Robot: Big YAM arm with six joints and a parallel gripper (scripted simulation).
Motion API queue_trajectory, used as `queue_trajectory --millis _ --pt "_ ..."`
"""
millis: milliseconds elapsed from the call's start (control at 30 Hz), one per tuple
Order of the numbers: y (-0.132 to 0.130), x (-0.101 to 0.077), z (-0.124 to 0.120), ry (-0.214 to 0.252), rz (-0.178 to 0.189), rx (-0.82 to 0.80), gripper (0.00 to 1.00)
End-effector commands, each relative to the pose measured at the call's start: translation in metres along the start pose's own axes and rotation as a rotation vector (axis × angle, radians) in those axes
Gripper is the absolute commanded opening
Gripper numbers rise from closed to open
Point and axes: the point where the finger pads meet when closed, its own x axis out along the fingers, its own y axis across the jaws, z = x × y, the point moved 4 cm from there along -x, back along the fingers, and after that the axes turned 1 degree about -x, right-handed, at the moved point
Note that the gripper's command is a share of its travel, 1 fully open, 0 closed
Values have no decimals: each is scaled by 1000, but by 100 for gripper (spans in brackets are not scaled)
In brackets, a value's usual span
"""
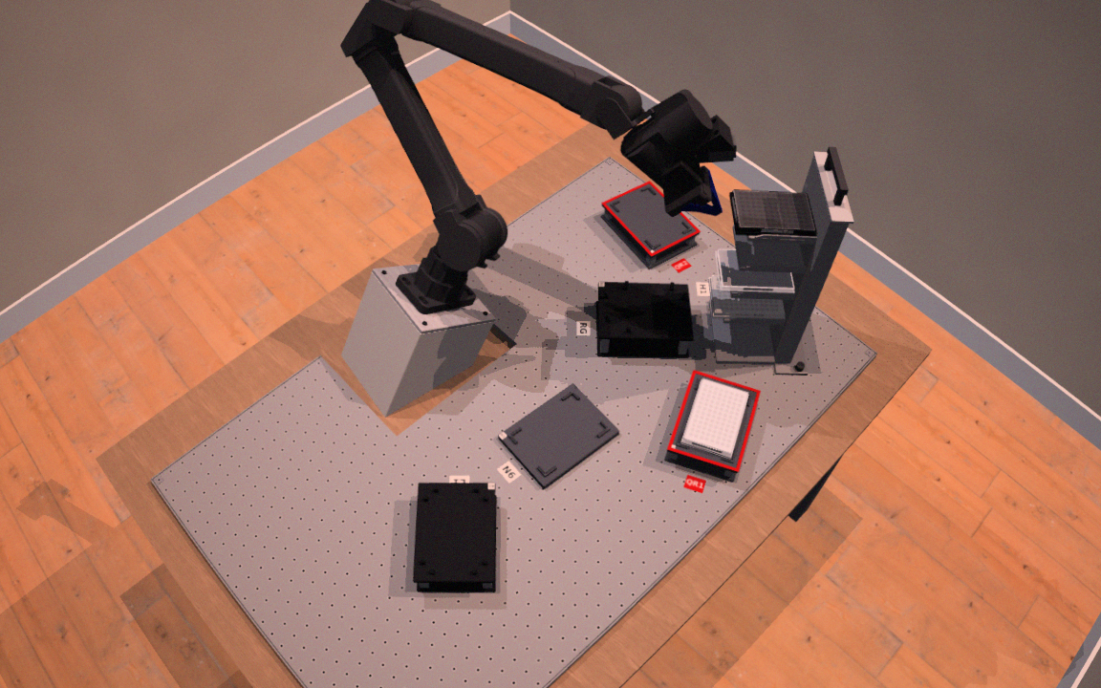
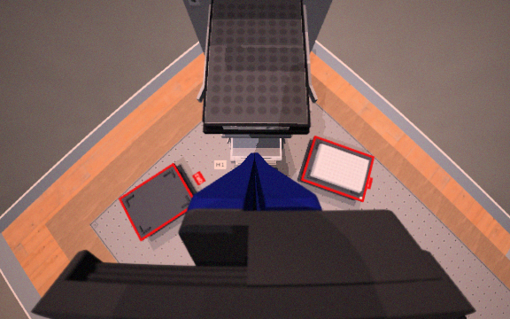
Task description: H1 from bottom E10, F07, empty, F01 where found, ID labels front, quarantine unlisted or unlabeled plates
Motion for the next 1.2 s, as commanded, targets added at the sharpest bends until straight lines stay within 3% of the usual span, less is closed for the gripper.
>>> queue_trajectory --millis 0,100,267,433,467,633,800,867,1100,1167 --pt "-1 -12 3 -23 -17 -17 0" --pt "2 -19 9 -38 -17 -29 0" --pt "0 -21 -7 -22 -17 -17 0" --pt "3 -27 1 -48 -17 -39 0" --pt "0 -25 -11 -21 -17 -17 0" --pt "3 -35 -7 -37 -17 -31 0" --pt "0 -37 -24 -20 -17 -17 0" --pt "3 -43 -17 -34 -17 -30 0" --pt "1 -45 -32 -19 -17 -17 0" --pt "3 -50 -26 -32 -17 -29 0"
